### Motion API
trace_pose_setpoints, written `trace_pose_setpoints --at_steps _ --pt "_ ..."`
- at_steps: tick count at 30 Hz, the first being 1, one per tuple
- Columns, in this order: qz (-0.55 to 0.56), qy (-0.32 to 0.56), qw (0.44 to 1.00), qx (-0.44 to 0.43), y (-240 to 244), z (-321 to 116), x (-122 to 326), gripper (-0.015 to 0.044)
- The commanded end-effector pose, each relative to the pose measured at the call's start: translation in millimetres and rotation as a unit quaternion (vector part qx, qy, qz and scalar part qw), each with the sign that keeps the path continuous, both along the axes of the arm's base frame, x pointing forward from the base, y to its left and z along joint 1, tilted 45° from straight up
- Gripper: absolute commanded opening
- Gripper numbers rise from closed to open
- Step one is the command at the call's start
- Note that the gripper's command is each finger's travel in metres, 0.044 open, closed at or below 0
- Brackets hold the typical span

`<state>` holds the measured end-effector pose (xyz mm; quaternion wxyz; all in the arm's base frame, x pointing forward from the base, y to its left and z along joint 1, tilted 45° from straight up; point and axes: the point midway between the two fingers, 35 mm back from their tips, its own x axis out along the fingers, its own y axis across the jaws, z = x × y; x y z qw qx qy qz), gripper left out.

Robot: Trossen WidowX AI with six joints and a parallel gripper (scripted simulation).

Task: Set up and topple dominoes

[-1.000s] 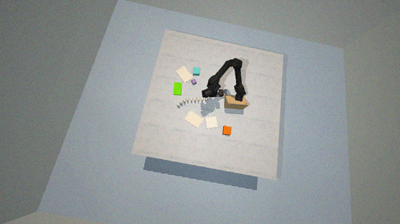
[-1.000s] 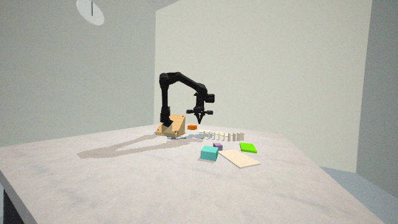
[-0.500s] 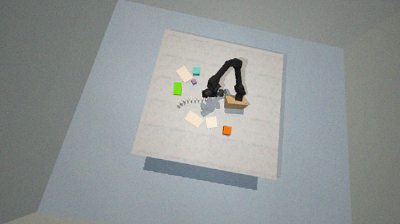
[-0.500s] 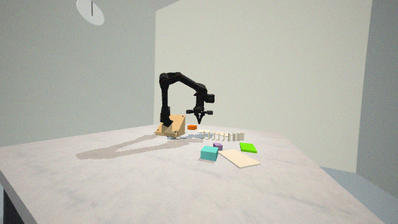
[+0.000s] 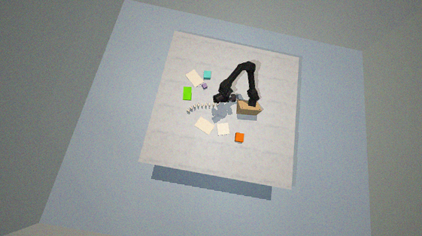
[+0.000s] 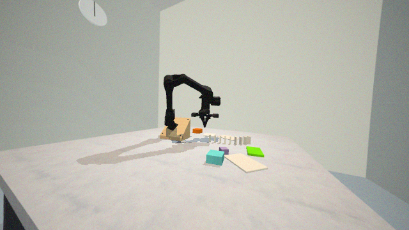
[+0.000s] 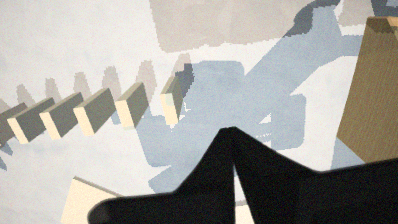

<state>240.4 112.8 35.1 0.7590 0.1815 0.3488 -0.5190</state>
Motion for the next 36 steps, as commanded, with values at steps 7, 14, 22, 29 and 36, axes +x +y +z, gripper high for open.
trace_pose_setpoints --at_steps 7,14,22,29,36 --pt "-0.001 -0.003 1.000 -0.001 -2 -2 1 0.0000" --pt "-0.001 -0.005 1.000 -0.003 -54 -58 18 0.0000" --pt "-0.001 -0.005 1.000 -0.003 -51 -58 24 0.0000" --pt "-0.001 -0.005 1.000 -0.002 -46 -58 35 0.0000" --pt "-0.001 -0.006 1.000 -0.002 -42 -58 46 0.0000"
